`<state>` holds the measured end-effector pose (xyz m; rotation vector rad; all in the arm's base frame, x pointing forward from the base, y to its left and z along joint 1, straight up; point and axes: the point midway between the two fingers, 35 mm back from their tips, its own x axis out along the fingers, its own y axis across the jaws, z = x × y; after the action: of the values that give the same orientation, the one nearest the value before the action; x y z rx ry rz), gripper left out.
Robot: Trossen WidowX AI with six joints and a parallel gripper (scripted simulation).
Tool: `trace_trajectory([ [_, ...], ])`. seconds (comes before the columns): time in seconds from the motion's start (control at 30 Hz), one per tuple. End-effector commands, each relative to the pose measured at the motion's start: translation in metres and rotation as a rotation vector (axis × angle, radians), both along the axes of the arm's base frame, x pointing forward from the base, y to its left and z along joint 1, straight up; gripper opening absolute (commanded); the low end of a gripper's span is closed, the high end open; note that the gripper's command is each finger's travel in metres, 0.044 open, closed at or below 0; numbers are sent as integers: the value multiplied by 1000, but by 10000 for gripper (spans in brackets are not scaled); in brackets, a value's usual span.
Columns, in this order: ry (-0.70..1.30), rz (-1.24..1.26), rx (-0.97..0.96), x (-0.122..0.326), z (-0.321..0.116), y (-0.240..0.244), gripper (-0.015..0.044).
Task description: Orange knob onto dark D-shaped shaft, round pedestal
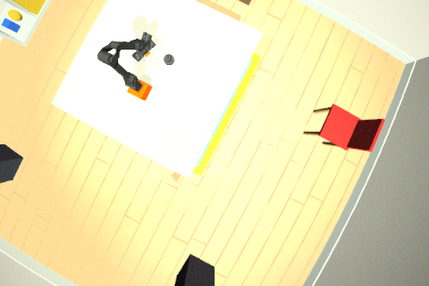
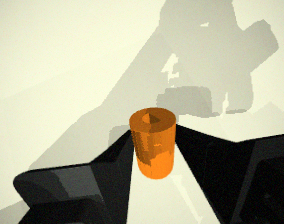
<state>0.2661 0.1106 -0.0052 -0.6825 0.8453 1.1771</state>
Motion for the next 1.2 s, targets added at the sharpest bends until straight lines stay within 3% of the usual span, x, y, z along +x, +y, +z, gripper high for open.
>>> trace_trajectory([
  [0.0,-21,5,70,-2,0,-5,179],
  [0.93,-141,17,536,-11,-10,-35,179],
  [1.1,-132,16,500,-11,-8,-35,179],
  [1.17,-132,13,518,-11,-9,-34,232],
])
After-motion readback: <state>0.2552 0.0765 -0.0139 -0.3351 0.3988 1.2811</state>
